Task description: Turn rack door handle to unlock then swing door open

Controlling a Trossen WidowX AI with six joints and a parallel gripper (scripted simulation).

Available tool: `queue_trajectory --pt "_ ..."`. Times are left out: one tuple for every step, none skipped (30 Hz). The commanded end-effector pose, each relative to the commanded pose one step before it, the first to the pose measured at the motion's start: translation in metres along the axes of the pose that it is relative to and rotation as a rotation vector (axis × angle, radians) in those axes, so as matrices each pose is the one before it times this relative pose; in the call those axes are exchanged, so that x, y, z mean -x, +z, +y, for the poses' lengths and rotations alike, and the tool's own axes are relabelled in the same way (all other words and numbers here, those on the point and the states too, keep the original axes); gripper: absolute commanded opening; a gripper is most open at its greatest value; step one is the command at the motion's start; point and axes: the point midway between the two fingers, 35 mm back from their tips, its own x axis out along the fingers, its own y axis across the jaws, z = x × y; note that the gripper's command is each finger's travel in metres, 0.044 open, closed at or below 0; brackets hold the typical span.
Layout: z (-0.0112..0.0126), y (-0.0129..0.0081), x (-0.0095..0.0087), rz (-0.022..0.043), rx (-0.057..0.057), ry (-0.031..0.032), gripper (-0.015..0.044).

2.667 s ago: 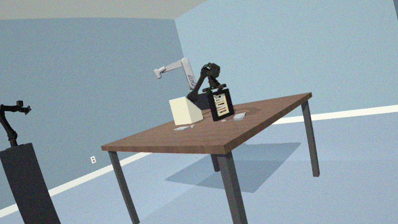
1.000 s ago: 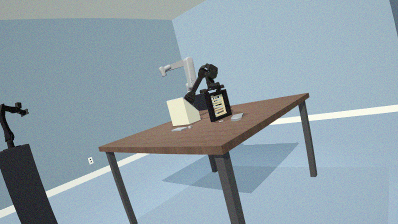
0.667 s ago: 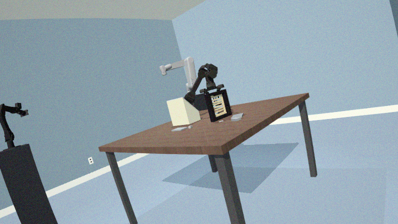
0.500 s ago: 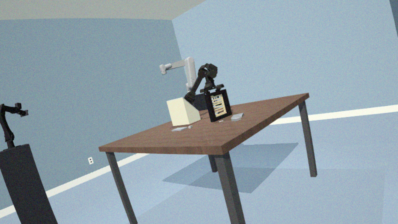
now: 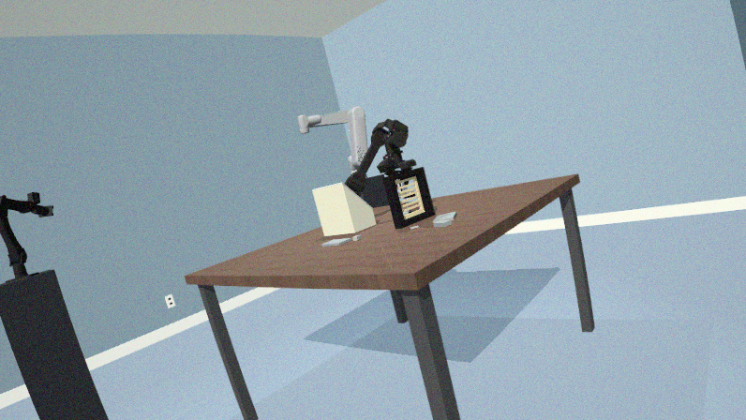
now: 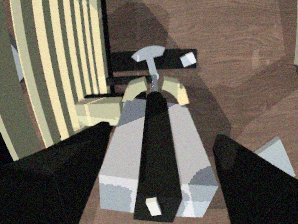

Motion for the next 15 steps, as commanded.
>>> queue_trajectory --pt "0.00393 0.00116 -0.00019 -0.00367 -0.0151 0.01342 0.0284" --pt "0.0 0.0 0.0 0.0 0.0 0.0 0.0277" --pt "0.0 0.0 0.0 0.0 0.0 0.0 0.0271" --pt "0.0 0.0 0.0 0.0 0.0 0.0 0.0264" --pt "0.0 0.0 0.0 0.0 0.0 0.0 0.0257" --pt "0.0 0.0 0.0 0.0 0.0 0.0 0.0251" --pt "0.0 0.0 0.0 0.0 0.0 0.0 0.0244" --pt "0.0 0.0 0.0 0.0 0.0 0.0 0.0237" --pt "0.0 0.0 0.0 0.0 0.0 0.0 0.0231" --pt "0.0 0.0 0.0 0.0 0.0 0.0 0.0224" --pt "0.0 0.0 0.0 0.0 0.0 0.0 0.0217" --pt "0.0 0.0 0.0 0.0 0.0 0.0 0.0211" --pt "0.0 0.0 0.0 0.0 0.0 0.0 0.0204" --pt "0.0 0.0 0.0 0.0 0.0 0.0 0.0197" --pt "0.0 0.0 0.0 0.0 0.0 0.0 0.0191"
